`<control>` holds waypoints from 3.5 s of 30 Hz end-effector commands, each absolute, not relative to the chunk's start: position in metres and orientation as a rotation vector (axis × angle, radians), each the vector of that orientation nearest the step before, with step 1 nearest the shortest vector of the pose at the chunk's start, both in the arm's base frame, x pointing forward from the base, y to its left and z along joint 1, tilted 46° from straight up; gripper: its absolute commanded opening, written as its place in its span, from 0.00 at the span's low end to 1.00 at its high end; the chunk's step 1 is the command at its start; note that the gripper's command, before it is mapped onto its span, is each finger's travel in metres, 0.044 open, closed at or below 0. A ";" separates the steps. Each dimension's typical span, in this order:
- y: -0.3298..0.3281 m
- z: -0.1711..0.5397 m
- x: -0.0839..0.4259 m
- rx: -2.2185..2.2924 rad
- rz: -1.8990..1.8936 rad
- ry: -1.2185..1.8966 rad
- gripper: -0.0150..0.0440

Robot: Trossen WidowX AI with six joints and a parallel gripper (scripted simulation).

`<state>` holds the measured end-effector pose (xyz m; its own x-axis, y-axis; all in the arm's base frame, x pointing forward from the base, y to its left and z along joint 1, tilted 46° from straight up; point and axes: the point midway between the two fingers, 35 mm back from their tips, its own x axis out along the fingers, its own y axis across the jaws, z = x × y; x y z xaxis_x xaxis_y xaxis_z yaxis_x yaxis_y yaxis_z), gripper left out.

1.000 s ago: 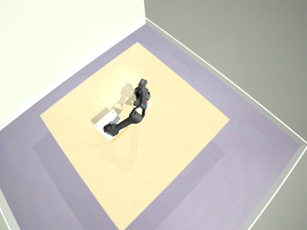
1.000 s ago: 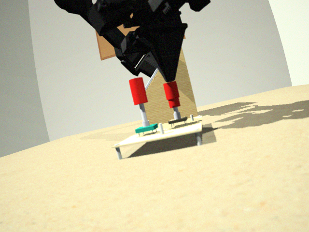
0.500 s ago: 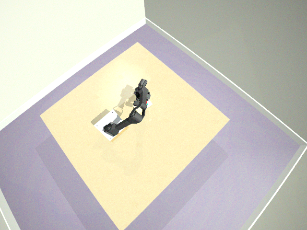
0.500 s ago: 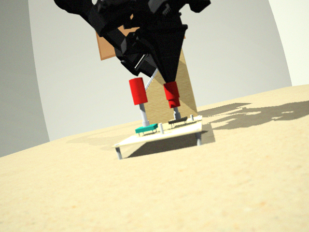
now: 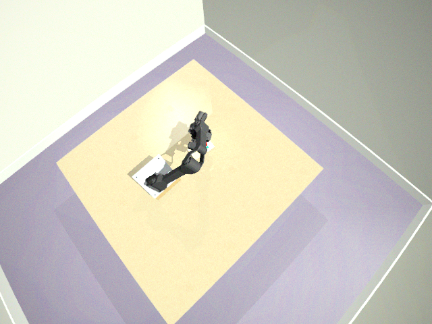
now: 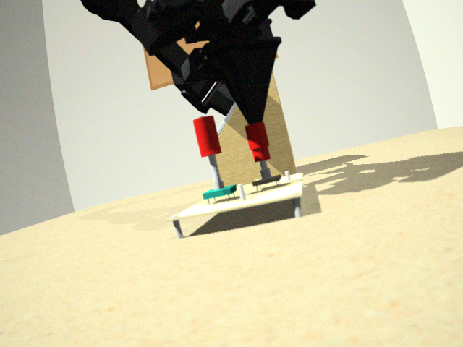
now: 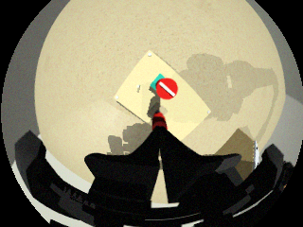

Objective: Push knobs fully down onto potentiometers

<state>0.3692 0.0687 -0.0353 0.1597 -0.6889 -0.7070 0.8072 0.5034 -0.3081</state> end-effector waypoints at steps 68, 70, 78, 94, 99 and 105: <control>0.058 -0.044 0.372 0.148 -1.078 0.913 0.25; 0.058 -0.045 0.372 0.148 -1.078 0.913 0.25; 0.057 -0.045 0.372 0.148 -1.078 0.913 0.25; 0.057 -0.045 0.372 0.148 -1.078 0.913 0.25; 0.056 -0.046 0.372 0.148 -1.078 0.912 0.25; 0.056 -0.046 0.372 0.148 -1.078 0.912 0.25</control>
<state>0.3699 0.0640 -0.0412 0.1695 -0.6873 -0.7063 0.7981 0.5162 -0.3107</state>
